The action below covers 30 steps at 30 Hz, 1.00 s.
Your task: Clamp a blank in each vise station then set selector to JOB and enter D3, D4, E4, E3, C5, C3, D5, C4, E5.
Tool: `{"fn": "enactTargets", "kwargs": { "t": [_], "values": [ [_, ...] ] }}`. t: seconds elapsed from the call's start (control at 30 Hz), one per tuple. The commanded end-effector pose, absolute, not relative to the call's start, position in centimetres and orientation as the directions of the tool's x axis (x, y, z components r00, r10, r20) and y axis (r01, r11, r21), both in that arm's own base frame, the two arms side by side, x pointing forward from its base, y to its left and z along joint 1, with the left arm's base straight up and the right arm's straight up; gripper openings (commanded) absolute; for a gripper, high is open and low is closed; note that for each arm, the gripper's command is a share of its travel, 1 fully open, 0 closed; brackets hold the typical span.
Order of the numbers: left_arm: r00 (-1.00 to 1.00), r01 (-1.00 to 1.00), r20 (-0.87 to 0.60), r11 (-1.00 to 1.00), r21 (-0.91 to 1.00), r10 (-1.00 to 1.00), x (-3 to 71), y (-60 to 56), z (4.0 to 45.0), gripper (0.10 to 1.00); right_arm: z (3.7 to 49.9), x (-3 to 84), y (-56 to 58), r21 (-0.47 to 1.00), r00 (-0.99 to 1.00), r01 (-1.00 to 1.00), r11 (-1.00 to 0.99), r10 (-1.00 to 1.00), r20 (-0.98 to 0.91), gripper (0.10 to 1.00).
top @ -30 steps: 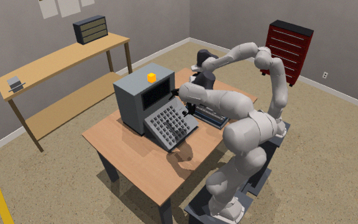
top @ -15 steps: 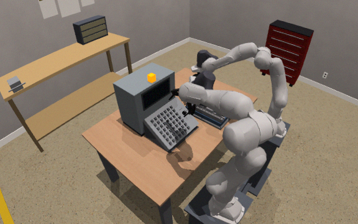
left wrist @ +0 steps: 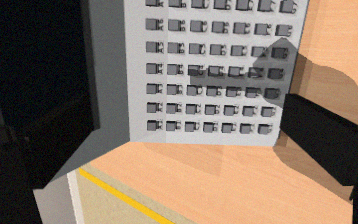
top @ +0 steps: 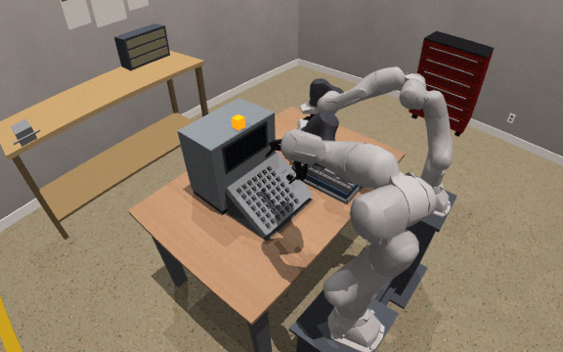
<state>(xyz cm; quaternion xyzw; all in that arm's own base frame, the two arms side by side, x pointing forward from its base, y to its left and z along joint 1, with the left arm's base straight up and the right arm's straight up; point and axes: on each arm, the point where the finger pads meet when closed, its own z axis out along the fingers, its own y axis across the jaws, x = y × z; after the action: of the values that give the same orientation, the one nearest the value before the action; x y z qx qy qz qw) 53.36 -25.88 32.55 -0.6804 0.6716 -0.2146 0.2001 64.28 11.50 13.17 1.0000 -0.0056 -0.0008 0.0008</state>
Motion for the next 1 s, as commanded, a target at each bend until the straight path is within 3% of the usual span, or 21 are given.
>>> {"fn": "enactTargets", "kwargs": {
  "t": [0.0,0.1,0.23,0.3,0.47,0.97],
  "values": [
    [0.006,-0.828,0.024,-0.018,-0.561,-1.000,53.4,-25.9,32.6,1.000,12.6,64.4,11.5,0.000,1.000,-0.009,-1.000,-0.009,0.000,0.099],
    [0.006,-0.828,0.024,-0.018,-0.561,-1.000,53.4,-25.9,32.6,1.000,13.4,64.4,11.5,0.000,1.000,-0.009,-1.000,-0.009,0.000,0.099],
    [0.006,-0.828,0.024,-0.018,-0.561,-1.000,53.4,-25.9,32.6,1.000,19.1,64.4,11.5,0.000,1.000,-0.009,-1.000,-0.009,0.000,0.099],
    [0.006,-0.828,0.024,-0.018,-0.561,-1.000,53.4,-25.9,32.6,1.000,19.1,64.4,11.5,0.000,1.000,-0.009,-1.000,-0.009,0.000,0.099],
    [0.006,-0.828,0.024,-0.018,-0.561,-1.000,53.4,-25.9,32.6,1.000,24.9,64.4,11.5,0.000,1.000,-0.009,-1.000,-0.009,0.000,0.099],
    [0.006,-0.828,0.024,-0.018,-0.561,-1.000,53.4,-25.9,32.6,1.000,25.5,64.4,11.5,0.000,1.000,-0.007,-1.000,-0.007,0.000,0.099]
  ]
}}
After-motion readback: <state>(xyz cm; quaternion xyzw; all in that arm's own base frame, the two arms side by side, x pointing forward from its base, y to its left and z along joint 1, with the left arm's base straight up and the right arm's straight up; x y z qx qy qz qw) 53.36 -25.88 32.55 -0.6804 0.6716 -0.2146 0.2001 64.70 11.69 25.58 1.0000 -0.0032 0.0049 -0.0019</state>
